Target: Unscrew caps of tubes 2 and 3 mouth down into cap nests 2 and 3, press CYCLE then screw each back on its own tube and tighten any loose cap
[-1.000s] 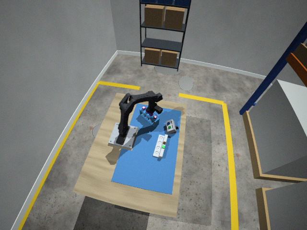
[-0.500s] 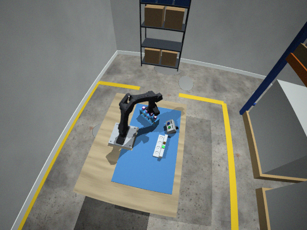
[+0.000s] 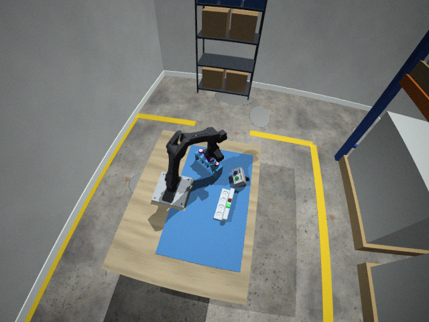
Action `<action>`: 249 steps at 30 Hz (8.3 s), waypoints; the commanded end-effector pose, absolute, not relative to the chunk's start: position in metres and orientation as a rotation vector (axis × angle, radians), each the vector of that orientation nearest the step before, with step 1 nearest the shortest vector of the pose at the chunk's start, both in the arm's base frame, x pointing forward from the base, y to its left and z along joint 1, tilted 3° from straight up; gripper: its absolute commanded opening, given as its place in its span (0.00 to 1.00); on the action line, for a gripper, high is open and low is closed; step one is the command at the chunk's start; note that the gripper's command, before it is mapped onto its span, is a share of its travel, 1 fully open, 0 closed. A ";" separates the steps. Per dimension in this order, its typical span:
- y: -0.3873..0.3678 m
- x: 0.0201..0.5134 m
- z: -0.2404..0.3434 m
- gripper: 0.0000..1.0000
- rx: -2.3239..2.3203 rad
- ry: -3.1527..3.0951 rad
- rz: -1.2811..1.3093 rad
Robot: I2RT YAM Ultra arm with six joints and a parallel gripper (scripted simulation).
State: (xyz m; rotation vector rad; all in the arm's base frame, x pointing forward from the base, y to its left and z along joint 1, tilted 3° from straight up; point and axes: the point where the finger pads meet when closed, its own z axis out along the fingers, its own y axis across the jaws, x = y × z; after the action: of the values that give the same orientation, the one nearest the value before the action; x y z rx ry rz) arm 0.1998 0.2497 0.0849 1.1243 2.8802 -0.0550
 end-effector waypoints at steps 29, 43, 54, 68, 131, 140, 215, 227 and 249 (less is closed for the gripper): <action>0.251 0.201 0.089 0.49 -1.161 2.893 -0.083; 0.251 0.201 0.089 0.49 -2.056 2.368 -0.090; 0.251 0.201 0.088 0.49 -2.413 2.017 -0.090; 0.251 0.201 0.088 0.00 -2.413 2.017 -0.090; 0.251 0.201 0.093 0.49 -0.157 3.098 -0.067; 0.252 0.200 0.114 0.49 -0.157 3.098 -0.067; 0.303 0.110 0.092 0.49 -2.130 2.306 -0.085; 0.304 0.110 0.087 0.49 -2.130 2.306 -0.085; 0.304 0.111 0.081 0.00 -2.130 2.306 -0.085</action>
State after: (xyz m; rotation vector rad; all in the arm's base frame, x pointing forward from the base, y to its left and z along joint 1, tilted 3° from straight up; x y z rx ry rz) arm 0.1094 0.3010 0.0788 -2.1405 2.3194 -0.0970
